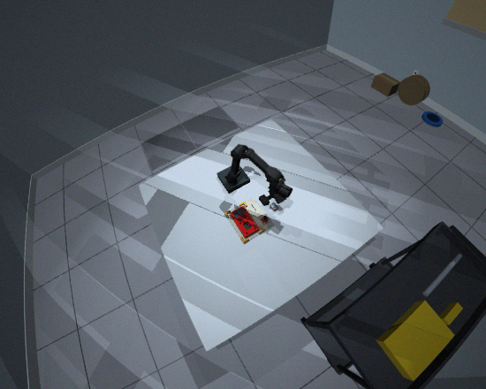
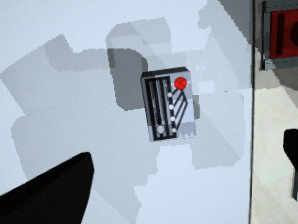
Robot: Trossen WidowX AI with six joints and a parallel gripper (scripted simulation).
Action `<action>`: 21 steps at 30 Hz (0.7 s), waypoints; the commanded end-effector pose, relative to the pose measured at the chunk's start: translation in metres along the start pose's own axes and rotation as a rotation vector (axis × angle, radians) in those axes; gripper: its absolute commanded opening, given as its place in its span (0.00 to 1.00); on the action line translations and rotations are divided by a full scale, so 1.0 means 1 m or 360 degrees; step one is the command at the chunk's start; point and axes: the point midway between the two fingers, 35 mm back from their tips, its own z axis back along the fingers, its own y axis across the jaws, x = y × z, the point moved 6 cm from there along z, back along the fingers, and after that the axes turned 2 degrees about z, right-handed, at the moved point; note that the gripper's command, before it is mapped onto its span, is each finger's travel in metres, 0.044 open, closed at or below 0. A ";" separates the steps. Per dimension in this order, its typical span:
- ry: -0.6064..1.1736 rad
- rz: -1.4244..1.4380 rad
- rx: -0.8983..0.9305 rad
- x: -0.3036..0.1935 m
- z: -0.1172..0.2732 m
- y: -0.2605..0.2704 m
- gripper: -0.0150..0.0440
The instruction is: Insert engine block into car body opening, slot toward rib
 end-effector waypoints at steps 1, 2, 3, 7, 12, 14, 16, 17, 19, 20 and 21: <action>0.0012 0.0019 0.0009 0.000 -0.023 0.002 1.00; 0.0012 0.0019 0.0009 0.000 -0.031 0.002 1.00; 0.0012 0.0019 0.0009 0.000 -0.034 0.002 1.00; 0.0012 0.0019 0.0009 0.000 -0.036 0.002 1.00; 0.0012 0.0019 0.0009 0.003 -0.049 0.003 1.00; 0.0012 0.0019 0.0009 0.003 -0.050 0.003 1.00; 0.0012 0.0019 0.0009 0.003 -0.053 0.003 1.00; 0.0012 0.0019 0.0009 0.003 -0.055 0.003 1.00; 0.0012 0.0019 0.0009 0.002 -0.058 0.003 1.00; 0.0012 0.0019 0.0009 0.002 -0.059 0.003 1.00; 0.0012 0.0019 0.0009 0.002 -0.061 0.003 1.00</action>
